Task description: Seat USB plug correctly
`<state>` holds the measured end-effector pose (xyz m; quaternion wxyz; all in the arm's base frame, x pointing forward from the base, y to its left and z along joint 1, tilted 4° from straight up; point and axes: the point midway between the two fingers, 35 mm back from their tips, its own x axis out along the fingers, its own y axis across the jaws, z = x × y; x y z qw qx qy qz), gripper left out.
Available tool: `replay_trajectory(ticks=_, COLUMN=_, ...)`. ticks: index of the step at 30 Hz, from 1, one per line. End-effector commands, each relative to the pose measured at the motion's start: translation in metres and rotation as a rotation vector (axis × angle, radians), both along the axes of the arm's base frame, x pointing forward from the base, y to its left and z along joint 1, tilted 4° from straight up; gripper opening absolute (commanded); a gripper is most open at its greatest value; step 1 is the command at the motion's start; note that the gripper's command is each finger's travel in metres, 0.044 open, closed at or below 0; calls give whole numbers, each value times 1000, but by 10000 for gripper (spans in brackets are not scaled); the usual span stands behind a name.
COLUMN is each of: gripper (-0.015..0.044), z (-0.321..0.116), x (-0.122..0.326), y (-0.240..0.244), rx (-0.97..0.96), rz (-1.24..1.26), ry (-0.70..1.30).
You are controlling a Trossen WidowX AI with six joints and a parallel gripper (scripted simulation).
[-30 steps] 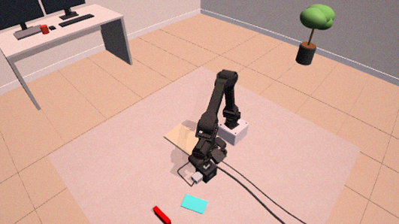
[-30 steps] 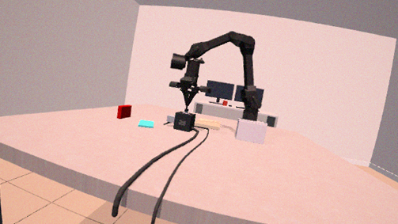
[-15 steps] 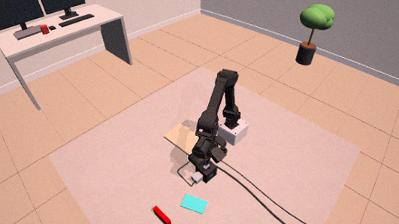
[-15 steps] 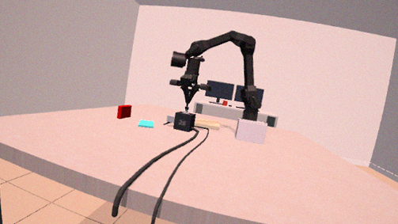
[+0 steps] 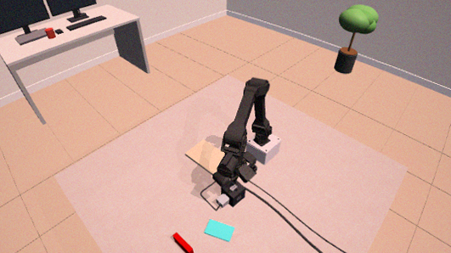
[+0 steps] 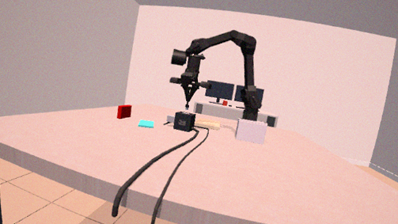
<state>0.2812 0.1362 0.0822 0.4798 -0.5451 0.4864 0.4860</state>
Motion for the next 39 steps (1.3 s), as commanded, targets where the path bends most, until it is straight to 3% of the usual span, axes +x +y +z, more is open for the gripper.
replay_trajectory(ticks=1, gripper=0, z=6, x=0, y=0, rx=4, rz=-6, ry=-6)
replay_trajectory(ticks=13, gripper=0, z=5, x=0, y=0, rx=5, rz=-64, ry=-7)
replay_trajectory(ticks=39, gripper=0, z=4, x=0, y=0, rx=42, rz=-743, ry=-49)
